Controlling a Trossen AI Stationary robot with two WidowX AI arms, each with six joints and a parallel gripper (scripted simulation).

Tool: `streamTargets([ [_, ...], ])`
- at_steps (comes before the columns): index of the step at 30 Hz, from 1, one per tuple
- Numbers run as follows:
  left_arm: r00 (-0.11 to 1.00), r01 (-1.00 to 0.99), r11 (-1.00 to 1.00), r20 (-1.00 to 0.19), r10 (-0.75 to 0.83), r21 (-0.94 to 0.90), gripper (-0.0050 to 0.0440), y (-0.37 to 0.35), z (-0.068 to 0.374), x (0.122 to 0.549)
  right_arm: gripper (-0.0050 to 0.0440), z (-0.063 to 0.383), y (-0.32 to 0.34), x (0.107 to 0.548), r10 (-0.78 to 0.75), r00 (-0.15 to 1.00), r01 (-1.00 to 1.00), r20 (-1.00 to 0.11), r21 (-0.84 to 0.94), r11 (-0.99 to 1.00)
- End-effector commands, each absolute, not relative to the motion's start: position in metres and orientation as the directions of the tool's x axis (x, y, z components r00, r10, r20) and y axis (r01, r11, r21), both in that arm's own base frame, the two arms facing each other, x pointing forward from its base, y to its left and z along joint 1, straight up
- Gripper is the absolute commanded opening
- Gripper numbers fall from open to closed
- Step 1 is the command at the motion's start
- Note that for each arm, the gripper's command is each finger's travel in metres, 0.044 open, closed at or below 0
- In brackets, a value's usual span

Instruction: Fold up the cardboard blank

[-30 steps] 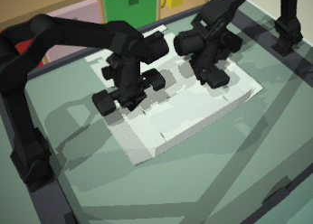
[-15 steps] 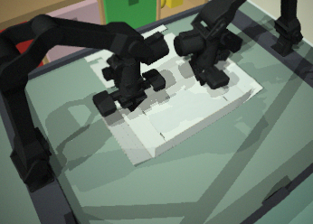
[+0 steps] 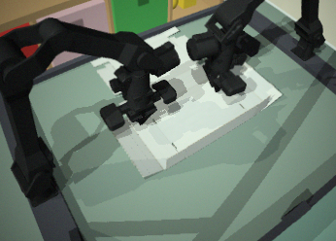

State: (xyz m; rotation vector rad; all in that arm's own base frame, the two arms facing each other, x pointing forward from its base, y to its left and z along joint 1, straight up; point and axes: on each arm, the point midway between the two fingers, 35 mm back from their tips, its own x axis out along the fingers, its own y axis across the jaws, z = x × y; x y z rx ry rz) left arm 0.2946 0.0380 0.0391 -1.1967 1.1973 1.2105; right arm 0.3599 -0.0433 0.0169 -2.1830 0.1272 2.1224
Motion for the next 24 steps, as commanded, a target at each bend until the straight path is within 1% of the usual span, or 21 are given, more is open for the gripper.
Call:
streamTargets([
  [1,0.016,-1.0,0.006,-1.0,0.014,-0.015,0.0,0.038,0.034,0.295,0.0095,0.013,-0.043,0.361,0.006,0.03,-0.125,-1.0,-0.01,-0.992],
  [12,0.015,-1.0,0.006,-1.0,0.014,-0.015,0.0,0.038,0.023,0.292,0.0095,0.005,-0.043,0.361,0.006,0.028,-0.125,-1.0,-0.01,-0.992],
  [18,0.015,-1.0,0.006,-1.0,0.014,-0.015,0.0,0.039,0.023,0.29,0.0095,-0.008,-0.041,0.344,0.009,0.0,-0.125,-1.0,-0.009,-0.992],
  [21,0.015,-1.0,0.006,-1.0,0.014,-0.015,0.0,0.039,0.036,0.292,0.0095,-0.008,-0.041,0.343,0.009,0.001,-0.125,-1.0,-0.009,-0.992],
  [24,0.015,-1.0,0.006,-1.0,0.014,-0.015,0.0,0.039,0.067,0.294,0.0095,-0.009,-0.041,0.339,0.008,0.007,-0.125,-1.0,-0.009,-0.992],
])
